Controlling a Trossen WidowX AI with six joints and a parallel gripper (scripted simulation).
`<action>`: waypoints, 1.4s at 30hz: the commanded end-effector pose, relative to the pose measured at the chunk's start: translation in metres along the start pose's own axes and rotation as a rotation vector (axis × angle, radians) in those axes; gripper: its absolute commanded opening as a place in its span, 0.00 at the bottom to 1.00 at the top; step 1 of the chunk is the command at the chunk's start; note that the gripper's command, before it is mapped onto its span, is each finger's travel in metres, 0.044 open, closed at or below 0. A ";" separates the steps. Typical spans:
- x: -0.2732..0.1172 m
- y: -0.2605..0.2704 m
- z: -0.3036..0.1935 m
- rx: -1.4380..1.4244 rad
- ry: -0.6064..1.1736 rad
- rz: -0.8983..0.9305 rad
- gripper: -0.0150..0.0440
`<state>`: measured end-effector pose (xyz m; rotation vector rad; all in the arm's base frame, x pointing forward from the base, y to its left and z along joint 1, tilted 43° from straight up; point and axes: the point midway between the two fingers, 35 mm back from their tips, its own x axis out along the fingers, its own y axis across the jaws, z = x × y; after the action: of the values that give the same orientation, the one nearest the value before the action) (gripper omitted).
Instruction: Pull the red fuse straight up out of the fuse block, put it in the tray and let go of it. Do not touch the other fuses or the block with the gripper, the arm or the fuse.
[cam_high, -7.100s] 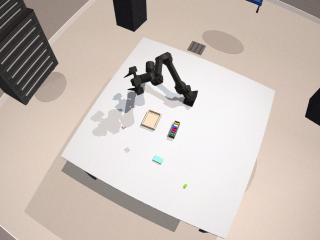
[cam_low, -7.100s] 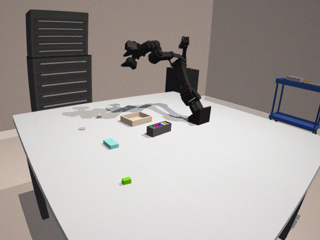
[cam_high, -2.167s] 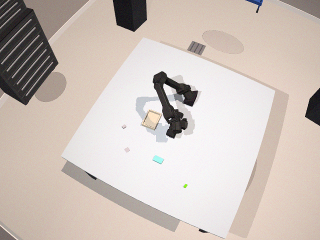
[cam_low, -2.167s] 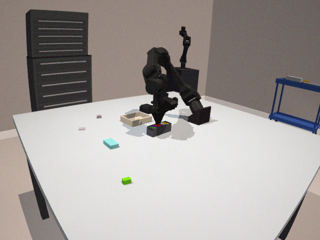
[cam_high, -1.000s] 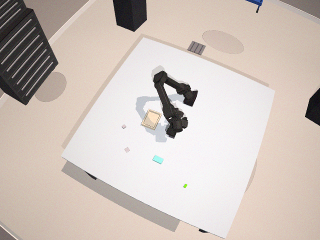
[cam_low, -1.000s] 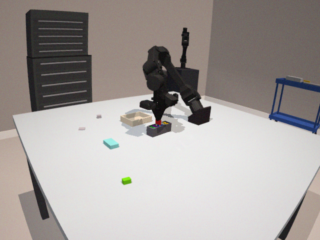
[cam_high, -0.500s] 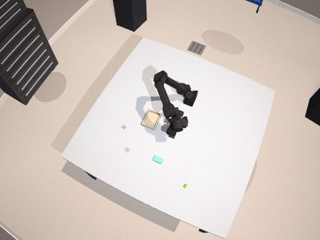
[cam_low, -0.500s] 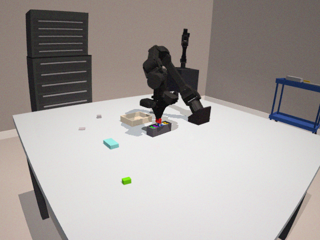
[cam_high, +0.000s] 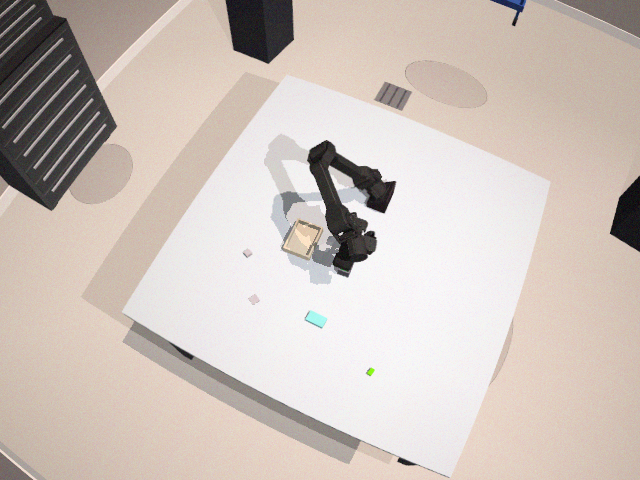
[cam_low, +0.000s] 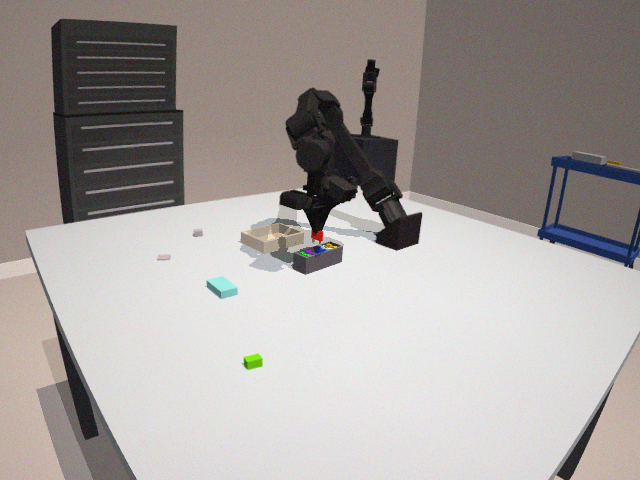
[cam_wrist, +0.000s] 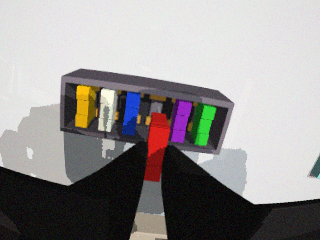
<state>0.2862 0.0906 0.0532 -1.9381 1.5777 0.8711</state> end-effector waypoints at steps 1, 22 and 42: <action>-0.008 -0.001 0.001 0.004 -0.006 -0.005 0.25; -0.013 -0.001 -0.103 0.001 -0.020 -0.008 0.25; -0.006 0.023 -0.182 0.004 0.001 -0.004 0.25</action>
<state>0.2941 -0.0379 0.1827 -1.9360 1.5723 0.8668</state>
